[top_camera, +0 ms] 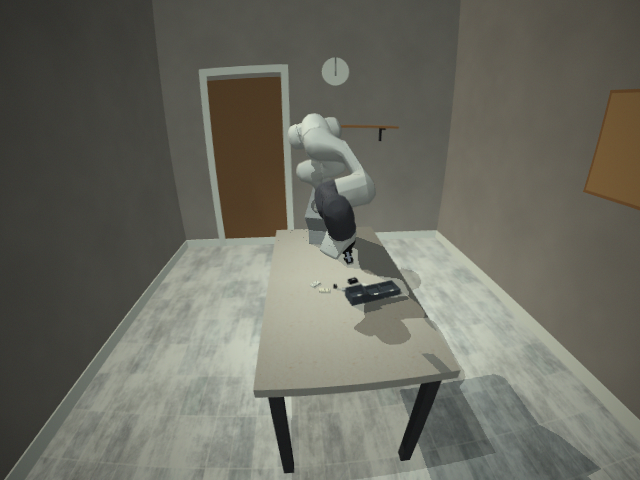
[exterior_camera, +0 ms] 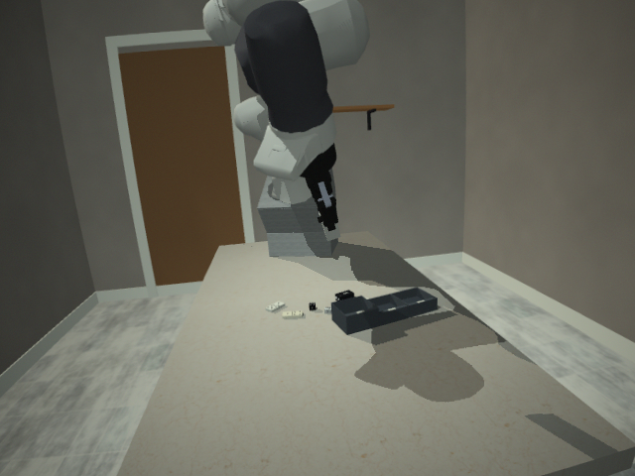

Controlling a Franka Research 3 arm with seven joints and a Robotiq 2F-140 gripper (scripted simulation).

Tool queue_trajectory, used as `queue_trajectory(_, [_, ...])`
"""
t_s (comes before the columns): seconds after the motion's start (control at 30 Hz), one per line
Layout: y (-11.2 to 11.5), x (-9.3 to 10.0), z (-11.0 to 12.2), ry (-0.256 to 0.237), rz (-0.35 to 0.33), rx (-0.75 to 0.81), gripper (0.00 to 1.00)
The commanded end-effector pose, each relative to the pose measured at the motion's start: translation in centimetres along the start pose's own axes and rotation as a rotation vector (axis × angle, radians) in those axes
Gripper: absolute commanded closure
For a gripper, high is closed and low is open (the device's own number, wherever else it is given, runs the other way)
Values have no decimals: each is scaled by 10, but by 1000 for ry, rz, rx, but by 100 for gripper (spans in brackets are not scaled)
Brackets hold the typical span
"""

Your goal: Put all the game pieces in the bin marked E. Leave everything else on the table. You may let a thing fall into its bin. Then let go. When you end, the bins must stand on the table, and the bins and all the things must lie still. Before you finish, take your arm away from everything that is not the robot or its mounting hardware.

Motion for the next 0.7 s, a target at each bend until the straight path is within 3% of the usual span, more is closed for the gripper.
queue_trajectory(0.0, [-8,6,-1,-10,-1,157,95])
queue_trajectory(0.27, [-32,22,-4,-35,9,256,95])
queue_trajectory(0.43, [-32,22,-4,-38,10,295,95])
queue_trajectory(0.67, [-57,38,-5,-62,26,408,95])
Point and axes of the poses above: the point where the finger pads meet when closed, its own x axis back along the fingers, its own z axis across the jaws, y = z × x, the point moved 1 cm from there along x, back along the fingers, and after that the axes turned 15 degrees about -x, right-handed, at the moved point
